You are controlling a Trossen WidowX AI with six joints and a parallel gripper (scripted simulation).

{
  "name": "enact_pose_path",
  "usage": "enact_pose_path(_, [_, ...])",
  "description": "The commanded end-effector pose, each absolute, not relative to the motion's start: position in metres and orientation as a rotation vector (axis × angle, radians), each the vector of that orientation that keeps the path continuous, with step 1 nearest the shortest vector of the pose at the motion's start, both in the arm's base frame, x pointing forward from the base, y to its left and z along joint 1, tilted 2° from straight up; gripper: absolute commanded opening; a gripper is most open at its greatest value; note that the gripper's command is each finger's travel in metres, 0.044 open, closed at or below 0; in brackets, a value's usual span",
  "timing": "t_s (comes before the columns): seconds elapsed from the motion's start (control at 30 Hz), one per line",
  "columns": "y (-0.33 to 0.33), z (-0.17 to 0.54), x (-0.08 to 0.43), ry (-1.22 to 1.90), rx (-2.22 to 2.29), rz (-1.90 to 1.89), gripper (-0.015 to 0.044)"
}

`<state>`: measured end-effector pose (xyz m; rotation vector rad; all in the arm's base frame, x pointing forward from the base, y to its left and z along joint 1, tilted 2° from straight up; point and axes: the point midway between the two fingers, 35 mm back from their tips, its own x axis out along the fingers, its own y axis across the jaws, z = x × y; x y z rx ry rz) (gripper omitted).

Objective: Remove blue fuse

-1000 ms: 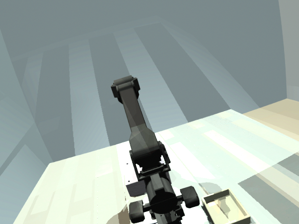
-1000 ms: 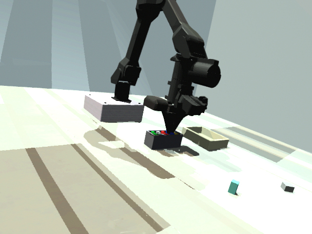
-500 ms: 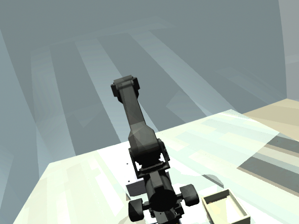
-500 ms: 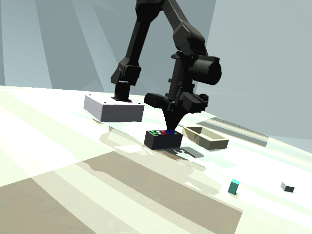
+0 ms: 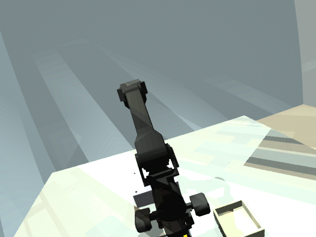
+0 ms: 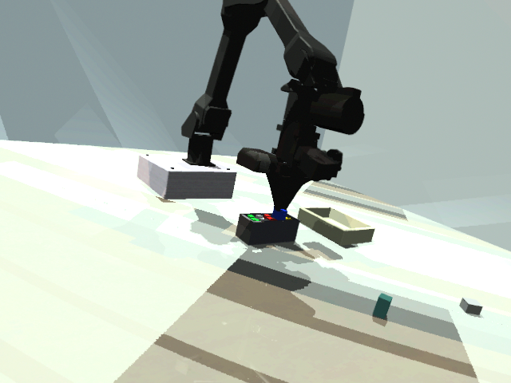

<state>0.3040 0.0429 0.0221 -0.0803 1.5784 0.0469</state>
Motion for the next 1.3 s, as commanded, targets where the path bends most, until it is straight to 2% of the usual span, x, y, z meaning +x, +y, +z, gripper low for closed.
enact_pose_path(0.0, [0.043,0.027,0.305,1.570,-0.081,0.045,0.0000])
enact_pose_path(1.27, [0.043,0.045,0.305,1.570,-0.084,0.044,0.0000])
